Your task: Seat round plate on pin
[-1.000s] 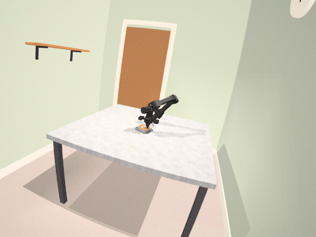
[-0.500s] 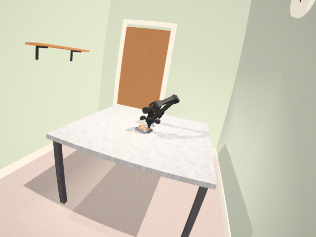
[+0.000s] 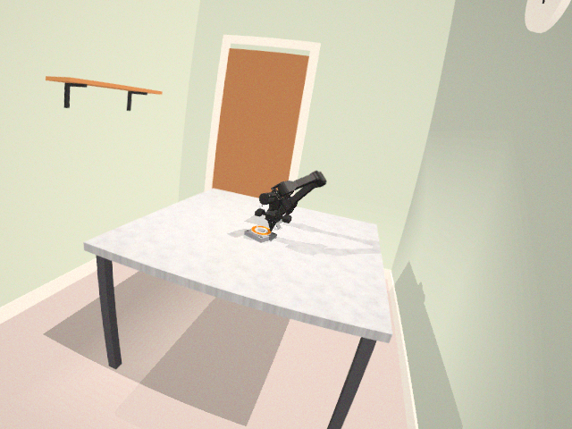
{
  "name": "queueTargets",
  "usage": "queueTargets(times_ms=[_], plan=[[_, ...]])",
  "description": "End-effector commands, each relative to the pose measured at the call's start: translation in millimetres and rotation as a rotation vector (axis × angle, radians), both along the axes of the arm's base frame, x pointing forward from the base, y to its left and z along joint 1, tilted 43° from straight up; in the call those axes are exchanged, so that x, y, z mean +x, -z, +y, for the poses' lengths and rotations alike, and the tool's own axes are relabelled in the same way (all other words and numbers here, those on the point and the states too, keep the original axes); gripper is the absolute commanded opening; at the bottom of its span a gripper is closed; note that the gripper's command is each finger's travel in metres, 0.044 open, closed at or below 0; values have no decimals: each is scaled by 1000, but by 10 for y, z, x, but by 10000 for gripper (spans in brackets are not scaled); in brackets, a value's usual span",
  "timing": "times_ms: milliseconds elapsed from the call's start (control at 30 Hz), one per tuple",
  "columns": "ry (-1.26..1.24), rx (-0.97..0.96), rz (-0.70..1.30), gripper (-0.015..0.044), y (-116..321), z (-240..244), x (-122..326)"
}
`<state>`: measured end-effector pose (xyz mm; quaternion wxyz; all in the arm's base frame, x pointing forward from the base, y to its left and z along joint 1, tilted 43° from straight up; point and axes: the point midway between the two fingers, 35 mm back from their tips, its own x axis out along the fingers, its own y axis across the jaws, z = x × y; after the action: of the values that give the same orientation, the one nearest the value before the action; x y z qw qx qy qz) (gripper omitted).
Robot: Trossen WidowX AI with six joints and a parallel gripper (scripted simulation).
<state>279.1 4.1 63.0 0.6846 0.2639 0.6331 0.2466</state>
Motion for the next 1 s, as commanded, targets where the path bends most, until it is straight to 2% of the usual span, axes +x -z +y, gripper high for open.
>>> queueTargets(times_ms=[0, 967], plan=[[-6, -1, 7, 0, 16, 5, -72], [-6, -2, 9, 0, 100, -108, -368]])
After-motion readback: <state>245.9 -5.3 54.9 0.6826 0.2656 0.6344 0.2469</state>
